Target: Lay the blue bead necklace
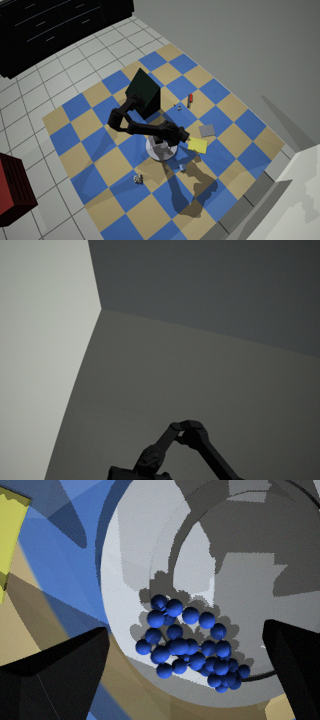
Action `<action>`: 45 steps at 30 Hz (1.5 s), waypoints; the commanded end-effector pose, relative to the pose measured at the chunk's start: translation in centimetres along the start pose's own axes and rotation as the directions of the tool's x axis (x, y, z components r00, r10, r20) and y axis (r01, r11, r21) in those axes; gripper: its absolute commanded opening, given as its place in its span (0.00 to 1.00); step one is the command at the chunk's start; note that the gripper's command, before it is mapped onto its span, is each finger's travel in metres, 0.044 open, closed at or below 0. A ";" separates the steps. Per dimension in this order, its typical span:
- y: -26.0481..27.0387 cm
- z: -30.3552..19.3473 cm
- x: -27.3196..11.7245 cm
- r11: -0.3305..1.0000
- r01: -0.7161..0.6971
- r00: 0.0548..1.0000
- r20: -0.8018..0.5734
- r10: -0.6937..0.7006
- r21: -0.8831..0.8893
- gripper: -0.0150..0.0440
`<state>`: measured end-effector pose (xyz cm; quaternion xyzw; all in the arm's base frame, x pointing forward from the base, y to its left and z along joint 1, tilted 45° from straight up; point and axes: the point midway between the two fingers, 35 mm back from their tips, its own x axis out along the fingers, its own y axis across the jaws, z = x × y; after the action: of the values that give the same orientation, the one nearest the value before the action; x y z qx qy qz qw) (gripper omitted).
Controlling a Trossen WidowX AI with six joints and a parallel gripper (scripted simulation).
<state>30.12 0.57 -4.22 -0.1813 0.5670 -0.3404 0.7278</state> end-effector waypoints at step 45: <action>1.9 -1.2 1.7 0.450 -0.003 1.000 0.000 0.006 0.893 0.90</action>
<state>29.83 1.15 -6.74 0.2333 0.3051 -0.5866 0.7130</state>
